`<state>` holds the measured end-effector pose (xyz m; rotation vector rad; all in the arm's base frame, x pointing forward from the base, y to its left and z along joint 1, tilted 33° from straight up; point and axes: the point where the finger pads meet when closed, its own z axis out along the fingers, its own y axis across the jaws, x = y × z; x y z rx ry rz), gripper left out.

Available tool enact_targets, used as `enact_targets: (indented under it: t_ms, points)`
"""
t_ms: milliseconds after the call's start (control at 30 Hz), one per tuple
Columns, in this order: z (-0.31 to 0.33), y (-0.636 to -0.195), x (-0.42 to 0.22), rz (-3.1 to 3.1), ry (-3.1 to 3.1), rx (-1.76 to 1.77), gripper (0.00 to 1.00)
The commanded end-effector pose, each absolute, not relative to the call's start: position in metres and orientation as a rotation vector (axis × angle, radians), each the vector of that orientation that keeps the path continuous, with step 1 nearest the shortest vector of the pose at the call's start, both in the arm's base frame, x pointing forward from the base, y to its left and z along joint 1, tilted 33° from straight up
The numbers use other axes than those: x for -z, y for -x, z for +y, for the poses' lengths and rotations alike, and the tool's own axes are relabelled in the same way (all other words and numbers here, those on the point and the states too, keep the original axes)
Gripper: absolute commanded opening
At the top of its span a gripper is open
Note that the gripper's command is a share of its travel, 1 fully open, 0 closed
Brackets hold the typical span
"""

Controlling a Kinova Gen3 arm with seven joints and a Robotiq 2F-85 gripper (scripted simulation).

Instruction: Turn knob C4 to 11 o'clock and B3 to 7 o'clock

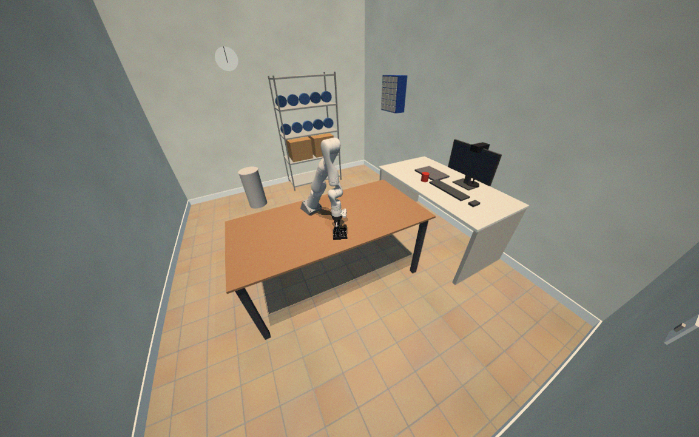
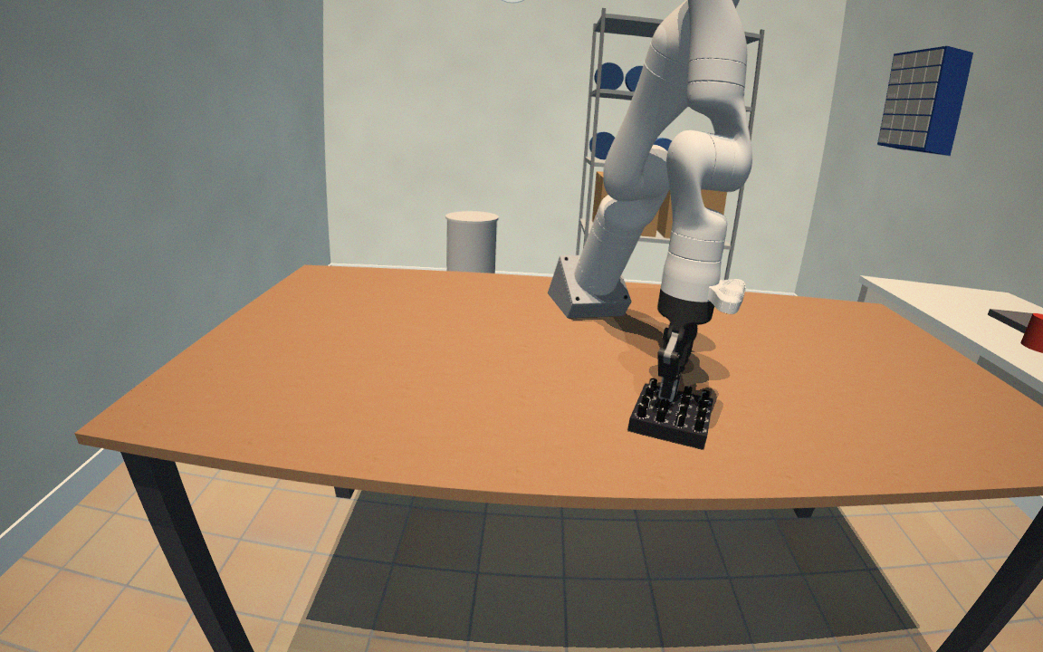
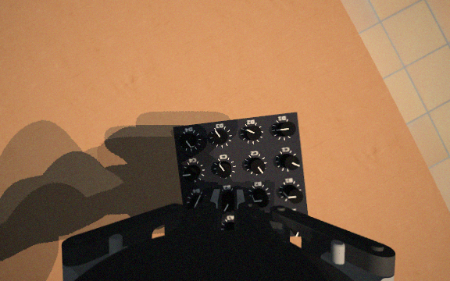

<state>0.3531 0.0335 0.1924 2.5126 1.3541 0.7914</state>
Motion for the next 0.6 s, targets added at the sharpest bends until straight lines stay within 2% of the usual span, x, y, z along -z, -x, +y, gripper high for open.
enact_targets:
  t_ms: [0,567]
  points:
    - [0.0339,-0.3532,-0.1927,1.389,-2.497,-0.795,0.08]
    - [0.0339,-0.3532,-0.1927,1.515,-2.393,-0.772,0.08]
